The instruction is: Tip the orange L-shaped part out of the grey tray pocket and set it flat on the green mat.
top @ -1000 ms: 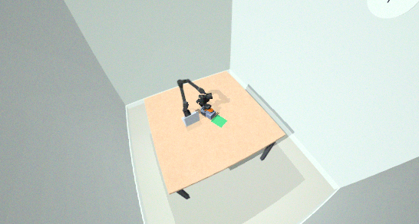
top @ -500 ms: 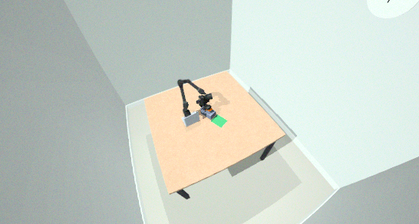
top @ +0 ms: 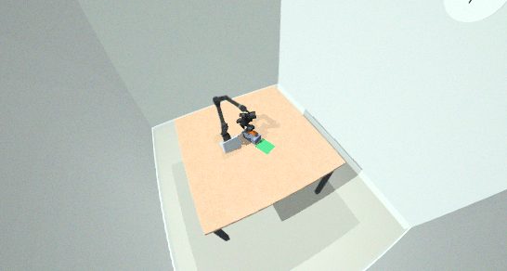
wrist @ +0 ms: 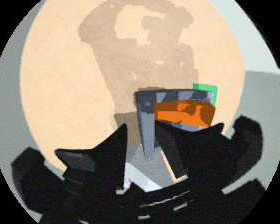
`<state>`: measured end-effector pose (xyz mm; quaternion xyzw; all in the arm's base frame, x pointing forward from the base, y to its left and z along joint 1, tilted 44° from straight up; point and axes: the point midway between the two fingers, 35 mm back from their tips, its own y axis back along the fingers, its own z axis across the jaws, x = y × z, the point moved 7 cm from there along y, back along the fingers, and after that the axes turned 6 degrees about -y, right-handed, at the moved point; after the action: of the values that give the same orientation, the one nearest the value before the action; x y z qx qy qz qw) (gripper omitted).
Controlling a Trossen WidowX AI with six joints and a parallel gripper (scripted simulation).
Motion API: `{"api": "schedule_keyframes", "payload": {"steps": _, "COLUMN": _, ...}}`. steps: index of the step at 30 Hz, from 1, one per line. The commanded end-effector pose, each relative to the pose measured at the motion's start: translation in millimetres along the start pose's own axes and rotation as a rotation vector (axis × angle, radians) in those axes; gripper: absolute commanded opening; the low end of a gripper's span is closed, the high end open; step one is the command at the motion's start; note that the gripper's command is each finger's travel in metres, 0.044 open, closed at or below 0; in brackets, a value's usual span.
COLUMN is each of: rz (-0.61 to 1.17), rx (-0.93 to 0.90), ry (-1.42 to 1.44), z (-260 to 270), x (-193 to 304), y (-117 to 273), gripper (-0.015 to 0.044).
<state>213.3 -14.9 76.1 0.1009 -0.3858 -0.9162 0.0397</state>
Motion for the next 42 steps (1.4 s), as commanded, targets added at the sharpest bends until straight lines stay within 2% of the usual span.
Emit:
{"api": "schedule_keyframes", "payload": {"steps": 1, "rz": -0.012, "rx": 0.016, "ry": 0.002, "z": -6.3, "x": -4.6, "y": 31.4, "gripper": 0.018}}
{"api": "schedule_keyframes", "payload": {"steps": 5, "rz": -0.011, "rx": 0.011, "ry": 0.003, "z": -10.1, "x": -1.5, "y": 78.4, "gripper": 0.018}}
{"api": "schedule_keyframes", "payload": {"steps": 7, "rz": -0.011, "rx": 0.008, "ry": 0.004, "z": -10.2, "x": -0.1, "y": 86.8, "gripper": 0.018}}
{"api": "schedule_keyframes", "payload": {"steps": 34, "rz": -0.023, "rx": 0.015, "ry": 0.0, "z": -10.8, "x": -1.3, "y": 82.9, "gripper": 0.018}}
{"api": "schedule_keyframes", "payload": {"steps": 38, "rz": -0.023, "rx": 0.013, "ry": -0.161, "z": -17.8, "x": -4.0, "y": 84.0, "gripper": 0.028}}
{"api": "schedule_keyframes", "payload": {"steps": 42, "rz": -0.023, "rx": 0.01, "ry": -0.536, "z": -34.6, "x": -9.4, "y": 86.2, "gripper": 0.028}}
